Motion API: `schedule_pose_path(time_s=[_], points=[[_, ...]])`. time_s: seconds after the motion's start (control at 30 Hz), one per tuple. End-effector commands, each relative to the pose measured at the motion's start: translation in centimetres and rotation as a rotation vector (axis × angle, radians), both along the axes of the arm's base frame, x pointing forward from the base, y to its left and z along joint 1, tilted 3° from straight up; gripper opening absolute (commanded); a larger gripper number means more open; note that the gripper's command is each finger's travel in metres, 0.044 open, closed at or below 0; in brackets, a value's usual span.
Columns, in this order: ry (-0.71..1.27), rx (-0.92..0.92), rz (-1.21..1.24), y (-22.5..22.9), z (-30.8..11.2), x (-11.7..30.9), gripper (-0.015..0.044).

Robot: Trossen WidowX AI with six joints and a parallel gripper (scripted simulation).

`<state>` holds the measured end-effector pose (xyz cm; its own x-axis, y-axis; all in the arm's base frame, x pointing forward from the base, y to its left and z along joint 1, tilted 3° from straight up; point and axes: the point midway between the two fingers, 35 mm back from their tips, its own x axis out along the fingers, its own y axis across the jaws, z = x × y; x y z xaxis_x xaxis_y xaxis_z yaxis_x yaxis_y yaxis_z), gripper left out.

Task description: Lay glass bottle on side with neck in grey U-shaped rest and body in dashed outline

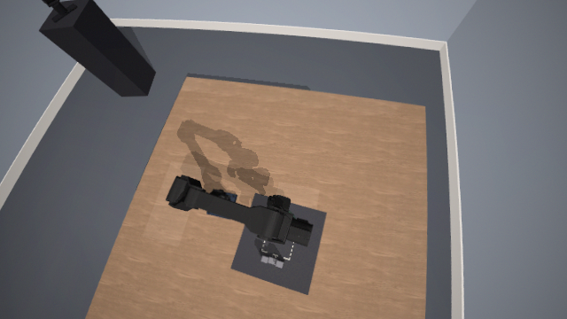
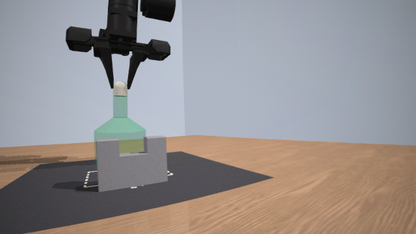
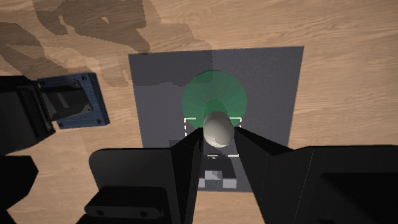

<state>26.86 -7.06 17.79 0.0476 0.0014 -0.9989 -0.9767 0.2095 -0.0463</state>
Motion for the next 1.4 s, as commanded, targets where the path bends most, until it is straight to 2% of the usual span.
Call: schedule_pose_path(time_s=[0.0,1.37], points=[[0.001,-0.012,-0.004,-0.9,0.2,-0.2,0.0106],[-0.007,0.081,0.036,-3.6,0.5,-0.8,0.0106]])
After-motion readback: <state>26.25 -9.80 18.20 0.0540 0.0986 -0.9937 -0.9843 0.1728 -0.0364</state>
